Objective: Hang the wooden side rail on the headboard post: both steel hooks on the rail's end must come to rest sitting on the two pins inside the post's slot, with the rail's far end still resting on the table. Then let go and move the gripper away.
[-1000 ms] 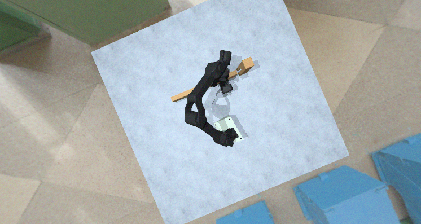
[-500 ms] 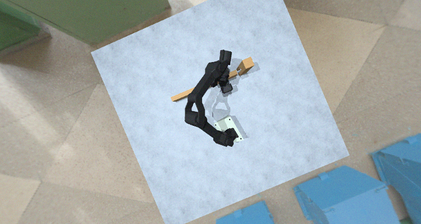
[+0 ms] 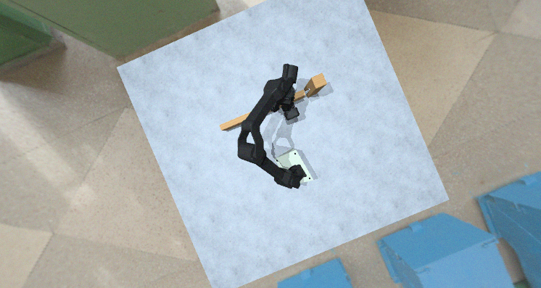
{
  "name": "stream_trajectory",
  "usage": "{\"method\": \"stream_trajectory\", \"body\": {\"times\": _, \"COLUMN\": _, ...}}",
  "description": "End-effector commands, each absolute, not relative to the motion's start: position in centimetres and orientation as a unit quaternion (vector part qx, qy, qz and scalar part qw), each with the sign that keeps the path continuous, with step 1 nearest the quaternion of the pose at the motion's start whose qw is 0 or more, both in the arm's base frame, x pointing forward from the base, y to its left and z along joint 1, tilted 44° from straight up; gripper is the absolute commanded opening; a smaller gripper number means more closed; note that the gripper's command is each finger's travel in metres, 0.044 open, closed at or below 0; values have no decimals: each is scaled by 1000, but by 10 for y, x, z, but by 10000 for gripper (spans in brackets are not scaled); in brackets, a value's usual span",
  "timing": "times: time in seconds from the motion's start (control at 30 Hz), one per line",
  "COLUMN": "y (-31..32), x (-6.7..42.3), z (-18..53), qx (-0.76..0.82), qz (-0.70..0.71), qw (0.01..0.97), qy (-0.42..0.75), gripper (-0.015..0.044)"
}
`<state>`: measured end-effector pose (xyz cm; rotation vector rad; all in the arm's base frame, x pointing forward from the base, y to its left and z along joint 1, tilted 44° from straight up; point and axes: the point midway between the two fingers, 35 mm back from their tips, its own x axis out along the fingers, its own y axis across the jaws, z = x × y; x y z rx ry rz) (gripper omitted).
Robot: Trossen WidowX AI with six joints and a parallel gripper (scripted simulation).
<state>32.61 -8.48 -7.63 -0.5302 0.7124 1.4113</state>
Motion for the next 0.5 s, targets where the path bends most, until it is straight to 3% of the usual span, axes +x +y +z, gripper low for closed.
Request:
{"method": "stream_trajectory", "body": {"times": 0.0, "y": -91, "x": 328, "z": -71, "qx": -242, "qz": 620, "qw": 677, "qy": 314, "gripper": 0}}
{"method": "stream_trajectory", "body": {"times": 0.47, "y": -93, "x": 328, "z": -69, "qx": -242, "qz": 620, "qw": 677, "qy": 314, "gripper": 0}}
